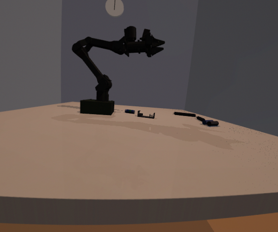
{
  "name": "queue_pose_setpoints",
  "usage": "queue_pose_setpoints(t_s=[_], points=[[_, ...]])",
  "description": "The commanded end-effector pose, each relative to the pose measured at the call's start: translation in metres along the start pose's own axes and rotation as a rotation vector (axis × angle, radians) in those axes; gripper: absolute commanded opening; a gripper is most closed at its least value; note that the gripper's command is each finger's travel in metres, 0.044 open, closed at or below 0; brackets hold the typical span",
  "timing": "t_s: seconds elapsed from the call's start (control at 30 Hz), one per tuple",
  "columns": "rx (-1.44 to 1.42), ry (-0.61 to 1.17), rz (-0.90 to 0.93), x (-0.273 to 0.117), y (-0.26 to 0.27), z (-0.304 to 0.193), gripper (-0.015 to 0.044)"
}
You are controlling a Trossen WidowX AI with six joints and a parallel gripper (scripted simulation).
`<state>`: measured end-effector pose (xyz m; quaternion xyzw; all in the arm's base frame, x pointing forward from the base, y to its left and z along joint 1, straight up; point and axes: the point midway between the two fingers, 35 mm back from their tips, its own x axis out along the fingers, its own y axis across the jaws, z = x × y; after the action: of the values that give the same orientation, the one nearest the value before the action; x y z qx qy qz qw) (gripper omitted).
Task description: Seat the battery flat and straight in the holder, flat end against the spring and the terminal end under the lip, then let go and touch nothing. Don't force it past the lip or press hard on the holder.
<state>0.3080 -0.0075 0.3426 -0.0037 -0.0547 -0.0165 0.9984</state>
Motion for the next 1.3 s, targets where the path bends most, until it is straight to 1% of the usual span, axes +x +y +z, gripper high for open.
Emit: queue_pose_setpoints(t_s=[0.0,0.07,0.17,0.27,0.33,0.43,0.53,0.67,0.7,0.73,1.0,1.27], points=[[0.006,0.009,0.004,0.0,0.001,-0.002,0.0374],[0.056,0.084,0.034,0.002,0.01,-0.022,0.0321],[0.158,0.3,0.092,0.003,0.035,-0.075,0.0247],[0.226,0.538,0.125,-0.005,0.06,-0.13,0.0247],[0.258,0.697,0.132,-0.017,0.075,-0.165,0.0247],[0.285,0.957,0.118,-0.046,0.095,-0.216,0.0247],[0.275,1.225,0.065,-0.089,0.107,-0.26,0.0247],[0.184,1.583,-0.085,-0.161,0.108,-0.302,0.0247],[0.157,1.64,-0.12,-0.174,0.106,-0.306,0.0247],[0.147,1.66,-0.134,-0.178,0.105,-0.308,0.0247],[0.146,1.661,-0.135,-0.179,0.105,-0.308,0.0247],[0.146,1.661,-0.135,-0.179,0.106,-0.32,0.0247]])
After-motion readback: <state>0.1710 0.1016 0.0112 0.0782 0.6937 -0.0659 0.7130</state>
